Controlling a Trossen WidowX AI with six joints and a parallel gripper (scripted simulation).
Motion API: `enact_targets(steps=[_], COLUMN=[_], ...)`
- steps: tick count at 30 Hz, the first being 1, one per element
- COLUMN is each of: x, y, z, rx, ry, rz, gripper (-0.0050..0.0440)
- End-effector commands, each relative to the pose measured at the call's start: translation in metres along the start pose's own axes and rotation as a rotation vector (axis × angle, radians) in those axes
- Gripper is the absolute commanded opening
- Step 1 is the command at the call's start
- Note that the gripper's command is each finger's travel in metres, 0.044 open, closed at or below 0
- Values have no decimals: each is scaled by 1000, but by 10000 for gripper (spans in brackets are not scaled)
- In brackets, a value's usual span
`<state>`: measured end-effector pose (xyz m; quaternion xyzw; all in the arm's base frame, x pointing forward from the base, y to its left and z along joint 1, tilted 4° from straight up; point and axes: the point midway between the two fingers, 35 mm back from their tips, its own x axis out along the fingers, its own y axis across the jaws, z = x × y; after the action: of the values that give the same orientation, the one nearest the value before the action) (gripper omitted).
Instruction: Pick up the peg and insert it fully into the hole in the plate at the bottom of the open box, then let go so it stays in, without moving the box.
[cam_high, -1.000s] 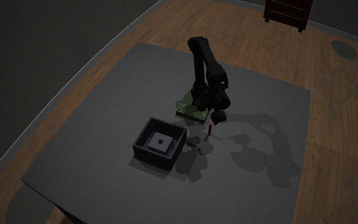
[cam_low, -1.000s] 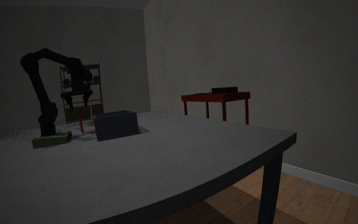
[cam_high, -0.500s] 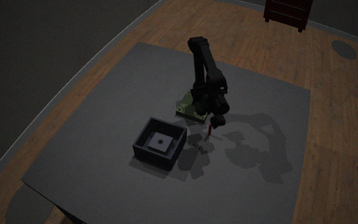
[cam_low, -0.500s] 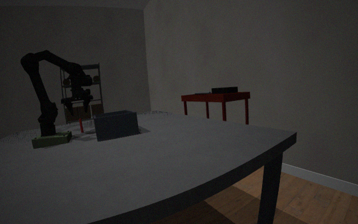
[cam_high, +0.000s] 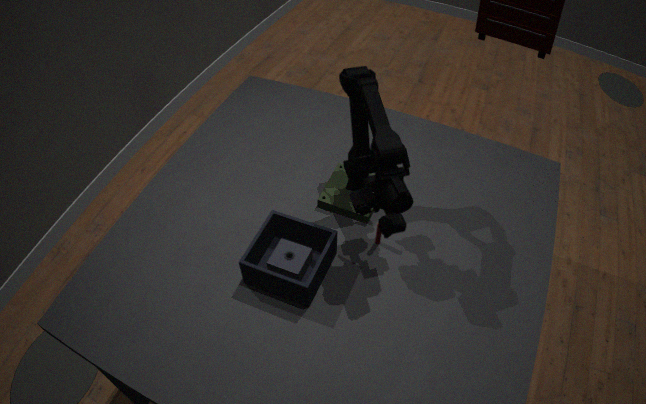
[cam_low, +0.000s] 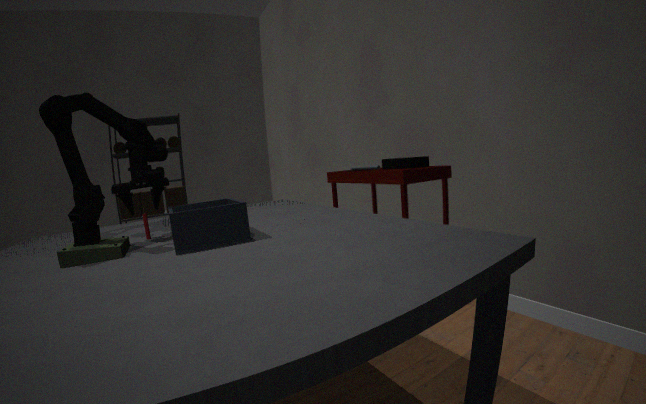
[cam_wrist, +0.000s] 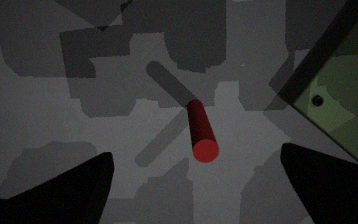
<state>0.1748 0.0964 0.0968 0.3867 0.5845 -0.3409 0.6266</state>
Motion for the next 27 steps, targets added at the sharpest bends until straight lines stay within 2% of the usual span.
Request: enact_targets(steps=[1,26,27], x=[11,43,43], y=[-2,-5,-5], z=[1,1,1], rx=[-2,-2,-2], ry=[-4,-4,-4], rz=[-12,-12,-12], gripper=[440,440,416])
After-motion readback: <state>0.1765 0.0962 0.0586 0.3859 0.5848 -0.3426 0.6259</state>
